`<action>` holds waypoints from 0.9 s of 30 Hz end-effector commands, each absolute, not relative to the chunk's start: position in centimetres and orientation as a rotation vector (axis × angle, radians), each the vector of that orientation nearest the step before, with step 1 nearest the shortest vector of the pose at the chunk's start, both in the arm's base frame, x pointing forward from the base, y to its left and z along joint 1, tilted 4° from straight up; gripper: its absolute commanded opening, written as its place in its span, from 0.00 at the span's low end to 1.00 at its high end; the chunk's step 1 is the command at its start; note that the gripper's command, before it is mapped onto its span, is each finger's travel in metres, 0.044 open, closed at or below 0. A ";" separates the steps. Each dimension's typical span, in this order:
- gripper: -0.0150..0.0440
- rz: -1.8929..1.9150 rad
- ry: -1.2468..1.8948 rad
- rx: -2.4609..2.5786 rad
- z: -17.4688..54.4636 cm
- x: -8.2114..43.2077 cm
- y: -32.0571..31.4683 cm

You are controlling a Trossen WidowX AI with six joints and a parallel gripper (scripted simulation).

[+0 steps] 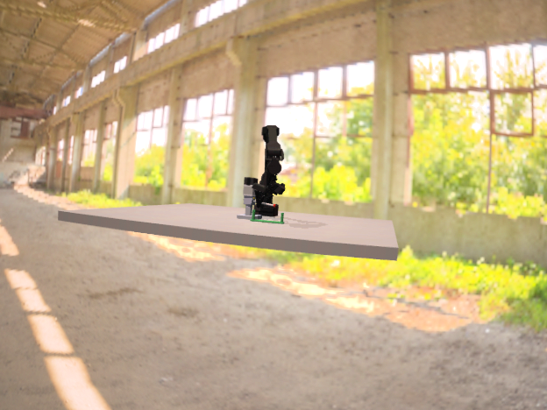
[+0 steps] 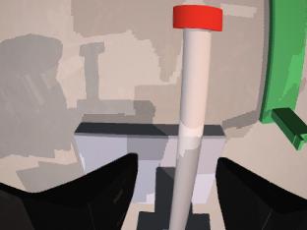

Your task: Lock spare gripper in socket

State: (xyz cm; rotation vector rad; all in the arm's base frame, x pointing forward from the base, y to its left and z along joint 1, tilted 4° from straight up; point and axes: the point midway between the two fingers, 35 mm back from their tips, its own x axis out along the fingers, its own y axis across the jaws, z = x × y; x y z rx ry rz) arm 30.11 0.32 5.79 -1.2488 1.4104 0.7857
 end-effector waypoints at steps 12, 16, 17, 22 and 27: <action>0.59 0.796 1.413 -1.250 8.4 30.2 2.6; 0.59 0.800 1.415 -1.251 9.1 30.2 3.2; 0.59 0.800 1.416 -1.251 9.2 30.2 3.4; 0.59 0.805 1.418 -1.253 10.1 30.1 4.1; 0.59 0.808 1.420 -1.255 10.9 30.1 4.8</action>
